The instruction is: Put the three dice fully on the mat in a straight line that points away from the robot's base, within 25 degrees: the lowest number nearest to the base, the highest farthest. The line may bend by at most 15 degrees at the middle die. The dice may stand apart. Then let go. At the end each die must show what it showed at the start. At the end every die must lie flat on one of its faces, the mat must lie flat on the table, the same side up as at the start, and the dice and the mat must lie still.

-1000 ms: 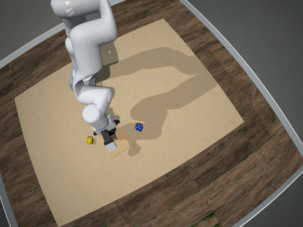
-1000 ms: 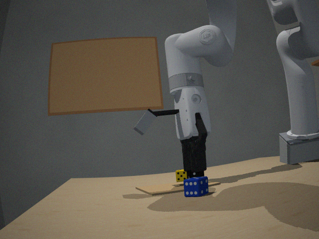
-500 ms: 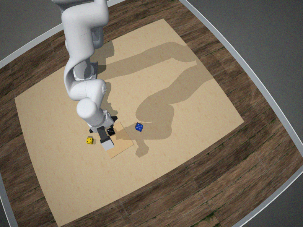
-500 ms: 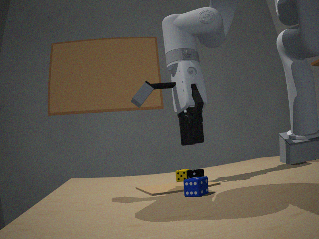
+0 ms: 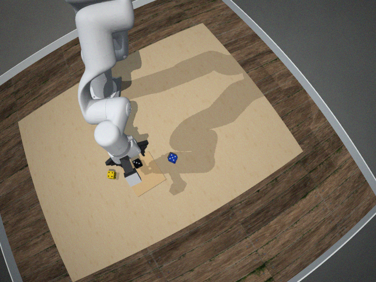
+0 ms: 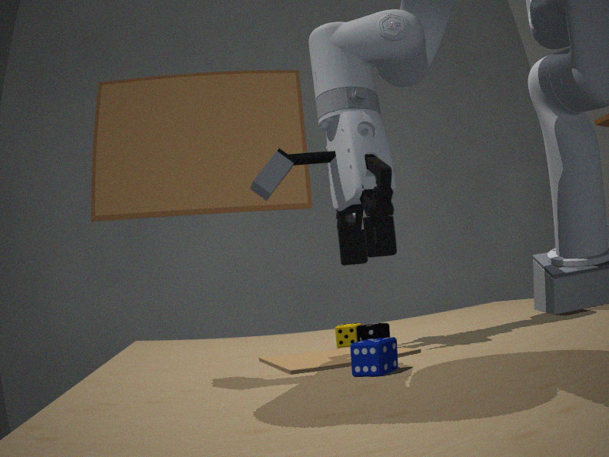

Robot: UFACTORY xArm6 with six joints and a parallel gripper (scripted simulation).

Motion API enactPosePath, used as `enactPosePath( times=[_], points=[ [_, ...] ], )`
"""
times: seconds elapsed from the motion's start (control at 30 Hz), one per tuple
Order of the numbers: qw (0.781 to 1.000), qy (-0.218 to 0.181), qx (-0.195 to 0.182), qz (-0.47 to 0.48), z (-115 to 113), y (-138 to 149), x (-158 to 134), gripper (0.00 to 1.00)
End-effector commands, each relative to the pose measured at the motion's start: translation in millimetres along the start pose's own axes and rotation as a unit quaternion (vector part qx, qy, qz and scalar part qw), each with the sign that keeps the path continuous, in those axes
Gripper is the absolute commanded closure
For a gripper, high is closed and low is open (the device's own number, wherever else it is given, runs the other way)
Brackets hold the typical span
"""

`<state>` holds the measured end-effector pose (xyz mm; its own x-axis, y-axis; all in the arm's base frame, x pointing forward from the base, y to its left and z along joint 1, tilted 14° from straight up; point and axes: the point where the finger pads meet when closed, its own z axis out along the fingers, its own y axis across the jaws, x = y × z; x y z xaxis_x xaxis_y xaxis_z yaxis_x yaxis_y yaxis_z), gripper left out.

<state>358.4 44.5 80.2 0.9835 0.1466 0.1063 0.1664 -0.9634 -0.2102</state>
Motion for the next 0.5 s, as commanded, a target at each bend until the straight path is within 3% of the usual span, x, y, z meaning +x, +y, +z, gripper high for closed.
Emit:
enactPosePath(
  times=[0.0, 0.3, 0.47],
  points=[
    [1.000, 0.002, 0.000, 0.000, -1.2, 0.1, 1.5, 0.00],
    [1.000, 0.002, 0.000, 0.004, -1.2, 0.5, 1.5, 0.00],
    [0.998, 0.002, 0.000, 0.062, -0.7, 7.1, 1.9, 0.00]
  ],
)
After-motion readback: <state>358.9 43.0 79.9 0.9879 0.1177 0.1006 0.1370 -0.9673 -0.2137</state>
